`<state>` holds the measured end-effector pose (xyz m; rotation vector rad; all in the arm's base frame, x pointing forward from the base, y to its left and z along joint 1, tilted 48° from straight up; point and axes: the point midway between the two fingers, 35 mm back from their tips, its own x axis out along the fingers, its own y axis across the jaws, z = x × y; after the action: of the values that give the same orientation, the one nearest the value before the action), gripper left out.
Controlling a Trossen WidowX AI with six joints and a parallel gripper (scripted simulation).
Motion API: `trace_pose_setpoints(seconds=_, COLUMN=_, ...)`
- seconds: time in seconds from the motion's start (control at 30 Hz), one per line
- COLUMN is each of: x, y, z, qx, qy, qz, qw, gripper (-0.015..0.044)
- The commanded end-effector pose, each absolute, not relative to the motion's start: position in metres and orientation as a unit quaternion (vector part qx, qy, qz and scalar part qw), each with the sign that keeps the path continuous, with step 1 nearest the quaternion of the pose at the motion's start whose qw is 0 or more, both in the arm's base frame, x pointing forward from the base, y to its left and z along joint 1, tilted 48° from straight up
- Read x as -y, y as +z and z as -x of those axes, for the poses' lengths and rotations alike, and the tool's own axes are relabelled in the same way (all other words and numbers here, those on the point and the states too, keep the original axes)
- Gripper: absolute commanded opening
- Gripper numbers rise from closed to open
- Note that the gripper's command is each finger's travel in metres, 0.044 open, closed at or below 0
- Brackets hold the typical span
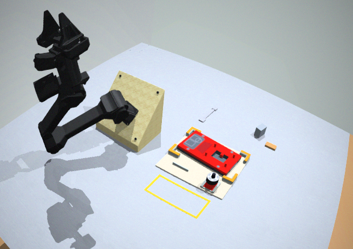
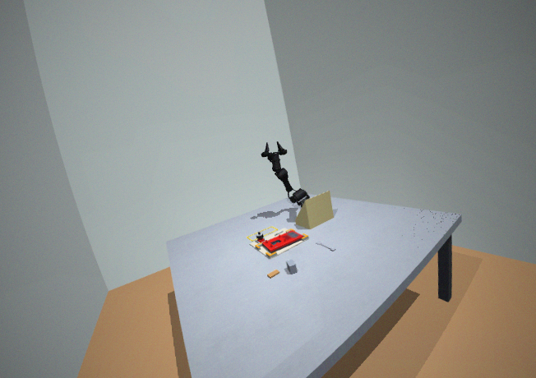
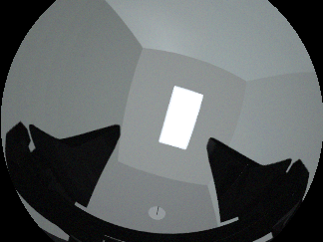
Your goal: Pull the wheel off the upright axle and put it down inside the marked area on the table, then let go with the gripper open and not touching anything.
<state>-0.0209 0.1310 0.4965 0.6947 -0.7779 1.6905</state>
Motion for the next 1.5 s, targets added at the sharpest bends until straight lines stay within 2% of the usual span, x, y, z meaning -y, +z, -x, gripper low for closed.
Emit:
trace_pose_setpoints(seconds=0.0, x=-0.132, y=0.496, z=0.020, qx=0.325, qy=0.713, qz=-0.293, qw=0.548, gripper=0.0374)
trace_pose_setpoints(seconds=0.1, x=-0.151, y=0.495, z=0.007, qx=0.281, qy=0.711, qz=-0.299, qw=0.571, gripper=0.0300)
trace_pose_setpoints(seconds=0.47, x=-0.227, y=0.470, z=-0.065, qx=0.077, qy=0.659, qz=-0.331, qw=0.670, gripper=0.0300)
trace_pose_setpoints(seconds=0.83, x=-0.278, y=0.419, z=-0.143, qx=-0.106, qy=0.541, qz=-0.368, qw=0.749, gripper=0.0300)
trace_pose_setpoints(seconds=1.47, x=-0.294, y=0.290, z=-0.267, qx=-0.333, qy=0.210, qz=-0.417, qw=0.819, gripper=0.0300)
